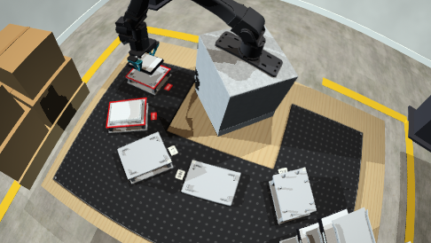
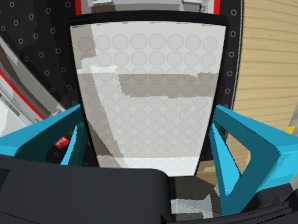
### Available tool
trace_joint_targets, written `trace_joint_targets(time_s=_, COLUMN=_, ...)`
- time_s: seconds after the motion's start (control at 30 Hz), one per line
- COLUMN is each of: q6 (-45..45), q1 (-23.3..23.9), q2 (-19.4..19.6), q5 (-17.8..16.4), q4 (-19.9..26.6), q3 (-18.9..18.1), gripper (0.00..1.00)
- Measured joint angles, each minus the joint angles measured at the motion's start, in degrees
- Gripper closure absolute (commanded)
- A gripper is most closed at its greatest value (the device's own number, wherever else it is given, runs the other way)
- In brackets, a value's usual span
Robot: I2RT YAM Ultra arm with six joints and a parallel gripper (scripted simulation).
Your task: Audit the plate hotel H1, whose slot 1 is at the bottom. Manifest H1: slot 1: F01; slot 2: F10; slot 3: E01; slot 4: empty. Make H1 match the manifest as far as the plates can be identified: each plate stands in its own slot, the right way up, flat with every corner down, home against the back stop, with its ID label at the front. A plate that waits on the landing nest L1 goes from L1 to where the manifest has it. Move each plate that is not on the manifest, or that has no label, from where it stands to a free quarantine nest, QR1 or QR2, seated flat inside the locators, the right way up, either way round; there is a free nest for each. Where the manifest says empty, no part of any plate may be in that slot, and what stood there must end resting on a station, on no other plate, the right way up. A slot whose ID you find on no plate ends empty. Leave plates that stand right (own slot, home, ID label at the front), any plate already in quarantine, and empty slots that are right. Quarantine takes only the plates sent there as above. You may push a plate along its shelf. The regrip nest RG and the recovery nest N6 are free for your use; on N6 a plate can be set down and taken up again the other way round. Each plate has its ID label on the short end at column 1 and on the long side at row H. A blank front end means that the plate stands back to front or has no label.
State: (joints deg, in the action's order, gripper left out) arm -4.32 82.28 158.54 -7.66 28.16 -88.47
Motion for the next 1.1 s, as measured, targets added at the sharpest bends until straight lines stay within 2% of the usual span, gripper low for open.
trace_joint_targets(time_s=1.1, q6=-0.37, q1=-0.37, q2=3.26, q5=-0.04, q4=-2.08, q3=-1.07, gripper=0.14)
